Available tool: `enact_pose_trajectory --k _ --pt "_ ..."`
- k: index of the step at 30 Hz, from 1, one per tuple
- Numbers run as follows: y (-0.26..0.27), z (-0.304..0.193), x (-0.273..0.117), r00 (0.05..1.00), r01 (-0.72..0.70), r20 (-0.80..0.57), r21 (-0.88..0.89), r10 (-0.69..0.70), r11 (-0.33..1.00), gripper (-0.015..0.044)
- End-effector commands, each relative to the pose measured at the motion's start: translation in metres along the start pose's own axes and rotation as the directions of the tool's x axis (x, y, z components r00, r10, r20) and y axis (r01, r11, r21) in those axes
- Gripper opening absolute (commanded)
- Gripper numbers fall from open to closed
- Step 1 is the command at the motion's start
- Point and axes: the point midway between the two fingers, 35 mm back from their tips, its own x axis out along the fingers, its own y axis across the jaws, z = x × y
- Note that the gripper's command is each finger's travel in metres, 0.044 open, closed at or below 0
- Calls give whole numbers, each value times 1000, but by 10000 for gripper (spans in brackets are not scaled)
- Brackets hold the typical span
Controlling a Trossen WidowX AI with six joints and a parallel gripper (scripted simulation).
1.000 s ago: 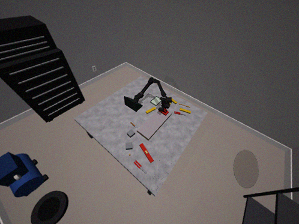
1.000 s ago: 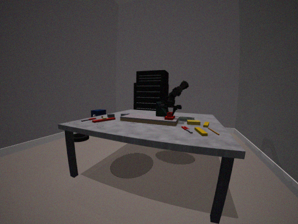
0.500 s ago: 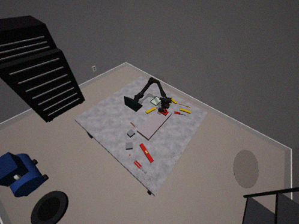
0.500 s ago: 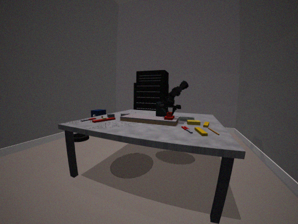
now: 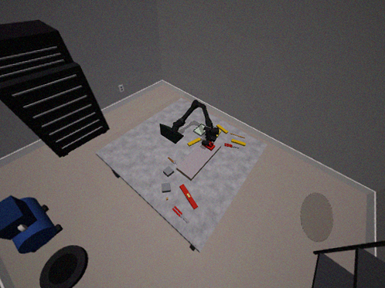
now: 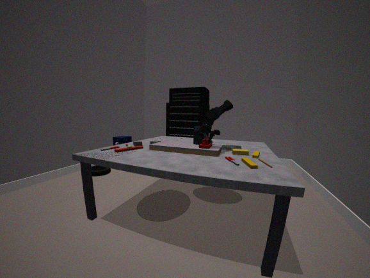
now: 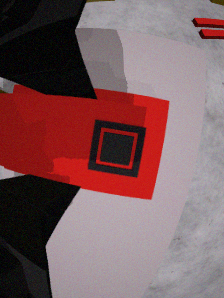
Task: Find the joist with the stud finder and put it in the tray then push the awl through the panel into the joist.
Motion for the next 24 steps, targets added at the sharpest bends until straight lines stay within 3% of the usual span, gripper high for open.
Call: enact_pose_trajectory --k 1,24 --pt "-11 0 1 1000 -1 -3 5 1 1000 0" --pt "-63 -1 1 1000 1 -3 4 -1 1000 0"
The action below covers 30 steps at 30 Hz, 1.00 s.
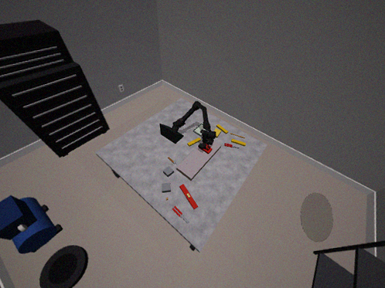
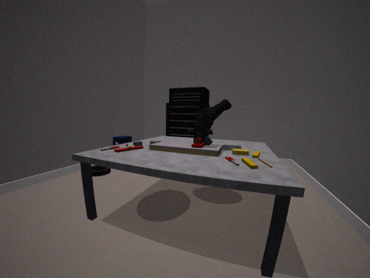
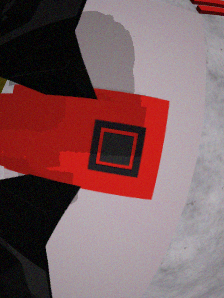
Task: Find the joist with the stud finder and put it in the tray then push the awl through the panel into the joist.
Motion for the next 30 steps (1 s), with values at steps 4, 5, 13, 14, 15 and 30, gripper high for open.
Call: enact_pose_trajectory --k 4,5,13,14,15,30 --pt "-18 -1 1 1000 -1 -2 4 1 1000 0" --pt "-20 -1 1 1000 -1 -2 4 1 1000 0" --pt "-38 -1 1 1000 0 -2 4 1 1000 0" --pt "-40 -1 1 1000 0 -2 4 0 1000 0" --pt "-43 -1 1 1000 0 -2 4 0 1000 0" --pt "-76 -1 1 1000 1 -1 3 -1 1000 0"
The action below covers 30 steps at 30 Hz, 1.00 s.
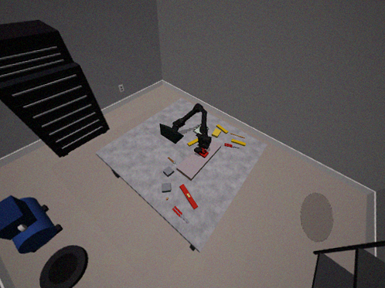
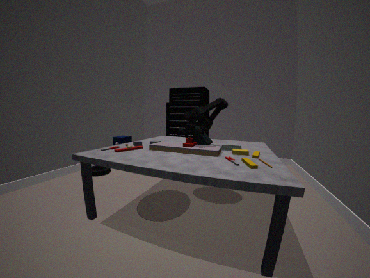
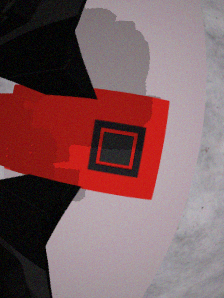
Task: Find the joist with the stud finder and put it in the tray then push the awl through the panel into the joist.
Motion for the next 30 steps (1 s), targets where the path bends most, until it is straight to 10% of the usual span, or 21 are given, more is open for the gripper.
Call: enact_pose_trajectory --k 1,30 --pt "-11 0 1 1000 1 -1 3 -1 1000 0" --pt "-76 0 0 1000 4 0 2 -4 1000 0"
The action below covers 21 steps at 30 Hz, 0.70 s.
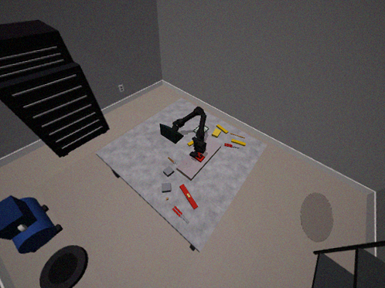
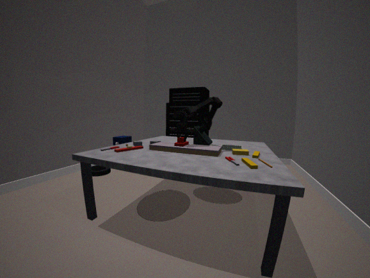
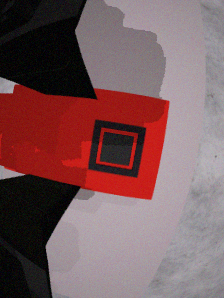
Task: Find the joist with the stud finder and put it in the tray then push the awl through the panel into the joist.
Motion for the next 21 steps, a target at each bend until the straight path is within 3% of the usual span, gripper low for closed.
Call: enact_pose_trajectory --k 1,21 --pt "-11 -1 0 1000 3 -3 4 -3 1000 0" --pt "-56 -1 0 1000 6 -2 3 -6 1000 0"
